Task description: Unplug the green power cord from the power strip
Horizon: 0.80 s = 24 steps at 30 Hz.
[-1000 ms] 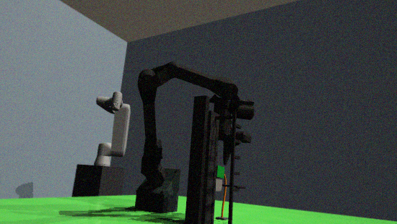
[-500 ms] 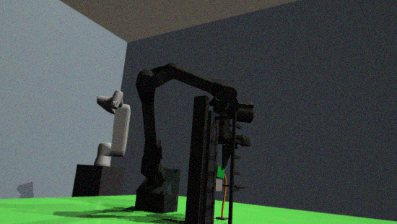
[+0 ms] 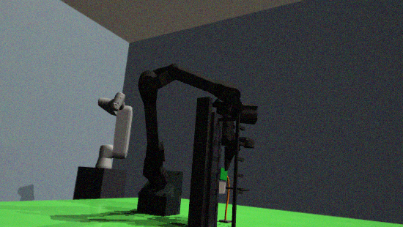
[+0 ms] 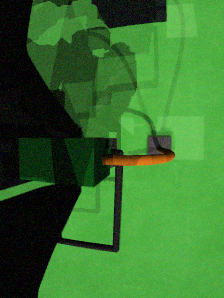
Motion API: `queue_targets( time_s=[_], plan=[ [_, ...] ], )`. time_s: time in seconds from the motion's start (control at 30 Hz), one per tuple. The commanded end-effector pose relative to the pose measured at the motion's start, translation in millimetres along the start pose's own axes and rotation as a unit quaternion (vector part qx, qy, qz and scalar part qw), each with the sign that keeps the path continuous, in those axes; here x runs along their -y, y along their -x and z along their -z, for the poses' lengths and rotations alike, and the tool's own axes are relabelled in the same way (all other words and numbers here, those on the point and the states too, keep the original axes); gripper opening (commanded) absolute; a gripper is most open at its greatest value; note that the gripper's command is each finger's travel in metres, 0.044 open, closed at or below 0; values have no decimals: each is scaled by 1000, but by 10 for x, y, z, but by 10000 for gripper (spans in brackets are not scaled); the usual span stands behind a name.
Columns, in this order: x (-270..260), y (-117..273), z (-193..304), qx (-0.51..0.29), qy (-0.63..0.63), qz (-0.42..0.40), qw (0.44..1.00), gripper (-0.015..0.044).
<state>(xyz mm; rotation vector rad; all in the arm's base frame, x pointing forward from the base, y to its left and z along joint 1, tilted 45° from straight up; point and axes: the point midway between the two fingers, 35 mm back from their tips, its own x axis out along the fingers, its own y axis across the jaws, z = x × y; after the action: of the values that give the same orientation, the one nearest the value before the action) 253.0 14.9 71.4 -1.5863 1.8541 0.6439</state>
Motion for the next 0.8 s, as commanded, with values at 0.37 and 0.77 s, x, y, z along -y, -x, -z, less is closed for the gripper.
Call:
queue_targets(
  time_s=[0.37,0.77],
  plan=[
    [20,17,-211,1,0,1,1000,0],
    [23,44,-403,1,1,1,1000,0]
  ],
)
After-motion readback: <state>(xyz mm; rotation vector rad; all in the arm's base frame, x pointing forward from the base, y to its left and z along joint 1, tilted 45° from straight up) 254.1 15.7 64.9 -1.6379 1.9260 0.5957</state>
